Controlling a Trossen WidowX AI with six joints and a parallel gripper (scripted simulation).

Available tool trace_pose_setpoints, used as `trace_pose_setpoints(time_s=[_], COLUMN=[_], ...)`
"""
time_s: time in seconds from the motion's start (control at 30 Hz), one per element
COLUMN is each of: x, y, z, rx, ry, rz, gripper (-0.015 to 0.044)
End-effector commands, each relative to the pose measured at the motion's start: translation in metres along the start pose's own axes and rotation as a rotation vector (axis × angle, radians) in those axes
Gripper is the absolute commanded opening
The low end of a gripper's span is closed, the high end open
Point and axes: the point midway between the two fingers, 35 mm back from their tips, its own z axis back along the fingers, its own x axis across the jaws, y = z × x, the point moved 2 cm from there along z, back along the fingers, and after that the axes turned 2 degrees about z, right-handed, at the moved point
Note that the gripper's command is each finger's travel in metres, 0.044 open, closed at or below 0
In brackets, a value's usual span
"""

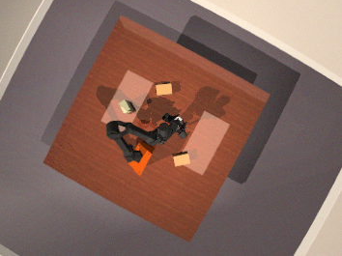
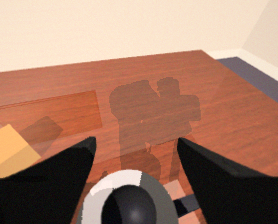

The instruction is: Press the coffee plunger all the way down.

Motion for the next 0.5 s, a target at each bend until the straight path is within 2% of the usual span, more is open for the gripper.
trace_pose_setpoints(time_s=[0.0,0.07,0.27,0.47], x=[-0.001,-0.001,-0.001,0.001], y=[0.0,0.0,-0.007,-0.043], z=[0.0,0.0,0.007,0.054], rx=[-0.001,-0.001,0.003,0.014], ry=[0.004,0.004,0.007,0.013], rz=[0.002,0.002,0.003,-0.002], gripper=[0.0392,0.044,0.044,0.044])
